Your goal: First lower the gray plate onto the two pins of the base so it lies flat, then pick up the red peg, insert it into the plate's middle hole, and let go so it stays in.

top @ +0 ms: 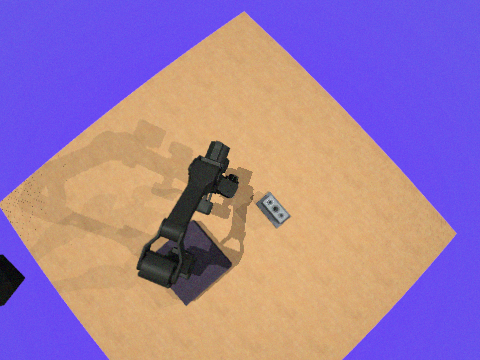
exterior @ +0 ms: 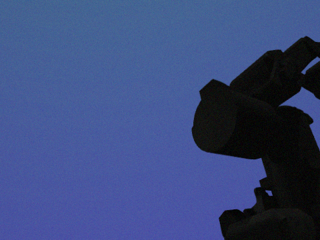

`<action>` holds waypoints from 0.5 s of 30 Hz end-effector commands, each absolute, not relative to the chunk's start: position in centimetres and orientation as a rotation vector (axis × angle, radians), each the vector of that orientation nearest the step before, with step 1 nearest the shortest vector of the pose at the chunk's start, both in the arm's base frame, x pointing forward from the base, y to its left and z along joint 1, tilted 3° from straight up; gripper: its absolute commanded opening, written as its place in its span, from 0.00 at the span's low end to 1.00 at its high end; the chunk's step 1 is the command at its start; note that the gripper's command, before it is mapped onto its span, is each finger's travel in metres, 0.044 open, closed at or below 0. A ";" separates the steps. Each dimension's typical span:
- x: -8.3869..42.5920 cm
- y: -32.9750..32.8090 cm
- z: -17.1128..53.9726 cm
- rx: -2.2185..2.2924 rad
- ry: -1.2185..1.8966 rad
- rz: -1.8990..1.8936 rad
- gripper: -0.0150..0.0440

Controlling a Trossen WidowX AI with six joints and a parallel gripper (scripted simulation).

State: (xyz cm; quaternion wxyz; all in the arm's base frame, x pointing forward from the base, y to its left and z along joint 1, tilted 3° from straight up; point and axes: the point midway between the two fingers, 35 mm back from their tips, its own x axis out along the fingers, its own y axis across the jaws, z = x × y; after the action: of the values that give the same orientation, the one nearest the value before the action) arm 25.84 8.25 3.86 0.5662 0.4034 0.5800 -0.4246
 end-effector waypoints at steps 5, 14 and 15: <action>25.8 8.3 2.5 0.953 1.367 -0.999 1.00; 25.7 8.3 1.0 0.953 1.367 -0.999 1.00; 25.7 8.3 0.8 0.953 1.367 -0.999 1.00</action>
State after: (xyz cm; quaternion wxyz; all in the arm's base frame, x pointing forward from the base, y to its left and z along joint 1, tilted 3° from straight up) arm 25.84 8.26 1.39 0.5661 0.4036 0.5798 -0.4248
